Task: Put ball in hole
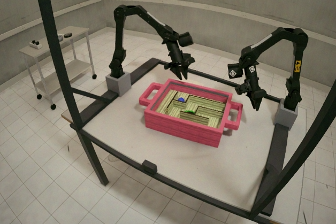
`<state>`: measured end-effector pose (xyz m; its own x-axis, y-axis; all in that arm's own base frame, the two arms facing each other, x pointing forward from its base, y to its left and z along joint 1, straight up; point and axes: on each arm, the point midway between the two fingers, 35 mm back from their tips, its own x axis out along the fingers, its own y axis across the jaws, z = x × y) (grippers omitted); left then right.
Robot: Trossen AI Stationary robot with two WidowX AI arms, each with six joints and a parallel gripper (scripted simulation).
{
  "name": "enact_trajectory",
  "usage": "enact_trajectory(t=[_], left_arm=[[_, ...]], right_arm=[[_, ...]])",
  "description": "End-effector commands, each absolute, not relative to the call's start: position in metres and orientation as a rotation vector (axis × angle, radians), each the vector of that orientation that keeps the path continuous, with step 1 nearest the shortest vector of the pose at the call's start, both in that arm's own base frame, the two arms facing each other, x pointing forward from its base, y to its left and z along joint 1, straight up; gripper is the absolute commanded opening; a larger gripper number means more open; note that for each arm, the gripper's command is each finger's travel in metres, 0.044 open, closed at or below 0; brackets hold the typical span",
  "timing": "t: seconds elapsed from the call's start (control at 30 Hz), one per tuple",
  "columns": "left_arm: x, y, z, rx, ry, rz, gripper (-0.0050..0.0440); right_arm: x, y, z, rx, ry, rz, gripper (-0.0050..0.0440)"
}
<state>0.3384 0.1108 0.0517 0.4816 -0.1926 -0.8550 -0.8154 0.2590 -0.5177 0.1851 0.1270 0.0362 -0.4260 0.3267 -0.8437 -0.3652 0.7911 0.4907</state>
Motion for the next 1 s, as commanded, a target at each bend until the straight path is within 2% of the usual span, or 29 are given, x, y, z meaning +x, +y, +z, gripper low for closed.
enact_trajectory(t=[0.0,0.97], left_arm=[[0.335,0.103,0.059,-1.284,1.019,0.549,0.0183],[0.302,0.056,0.059,-1.431,1.149,0.726,0.0183]], right_arm=[[0.187,0.128,0.039,0.006,1.856,0.688,0.0183],[0.207,0.135,0.039,0.446,1.859,-0.006,0.0183]])
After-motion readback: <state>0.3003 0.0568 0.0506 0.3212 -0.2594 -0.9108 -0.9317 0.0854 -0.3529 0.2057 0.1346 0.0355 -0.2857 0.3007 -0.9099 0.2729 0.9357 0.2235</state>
